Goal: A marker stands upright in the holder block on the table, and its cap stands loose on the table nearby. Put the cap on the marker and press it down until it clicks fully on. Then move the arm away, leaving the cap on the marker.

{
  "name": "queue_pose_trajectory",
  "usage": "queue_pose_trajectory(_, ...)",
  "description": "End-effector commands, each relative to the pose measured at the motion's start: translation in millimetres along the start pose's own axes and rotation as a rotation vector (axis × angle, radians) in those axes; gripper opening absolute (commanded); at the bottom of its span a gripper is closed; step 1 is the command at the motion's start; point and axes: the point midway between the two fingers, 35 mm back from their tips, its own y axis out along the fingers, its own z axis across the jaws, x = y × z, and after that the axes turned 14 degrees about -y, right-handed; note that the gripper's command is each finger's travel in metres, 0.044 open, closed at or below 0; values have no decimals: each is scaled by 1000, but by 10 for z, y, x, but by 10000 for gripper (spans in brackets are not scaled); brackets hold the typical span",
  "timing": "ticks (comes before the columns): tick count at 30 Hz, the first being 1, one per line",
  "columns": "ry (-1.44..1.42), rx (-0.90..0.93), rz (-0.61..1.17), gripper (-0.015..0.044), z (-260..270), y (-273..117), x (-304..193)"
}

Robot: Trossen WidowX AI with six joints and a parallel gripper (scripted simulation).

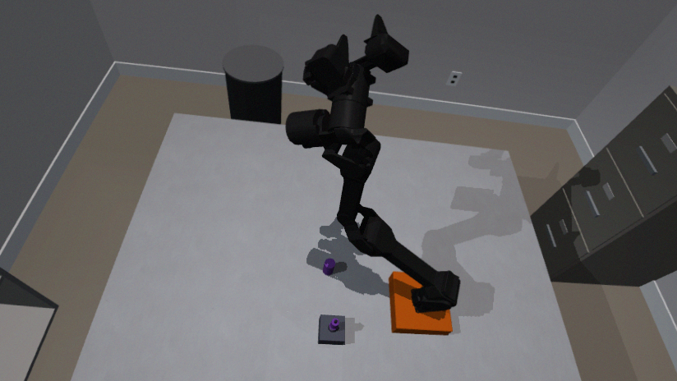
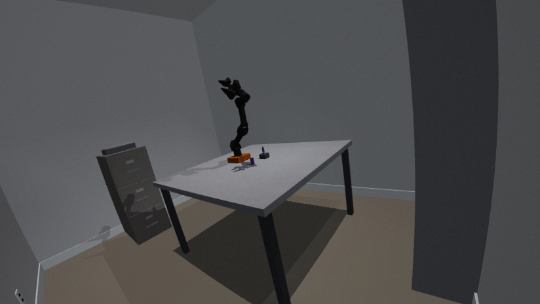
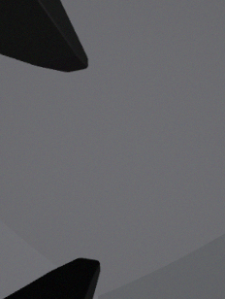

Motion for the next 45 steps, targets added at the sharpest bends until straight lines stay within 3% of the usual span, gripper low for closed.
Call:
queue_pose_trajectory(1,0,-3,-1,374,-13,0,-5)
queue_pose_trajectory(6,20,-92,17,253,-363,73,-251)
queue_pose_trajectory(15,18,-322,150,253,-966,395,-1034)
queue_pose_trajectory(22,68,-595,327,253,-1773,261,-1954)
queue_pose_trajectory(30,79,-956,505,253,-2604,-434,-2780)
queue_pose_trajectory(40,73,-1300,586,253,-3115,-1439,-3147)
queue_pose_trajectory(45,22,-1549,658,253,-3307,-2216,-3207)
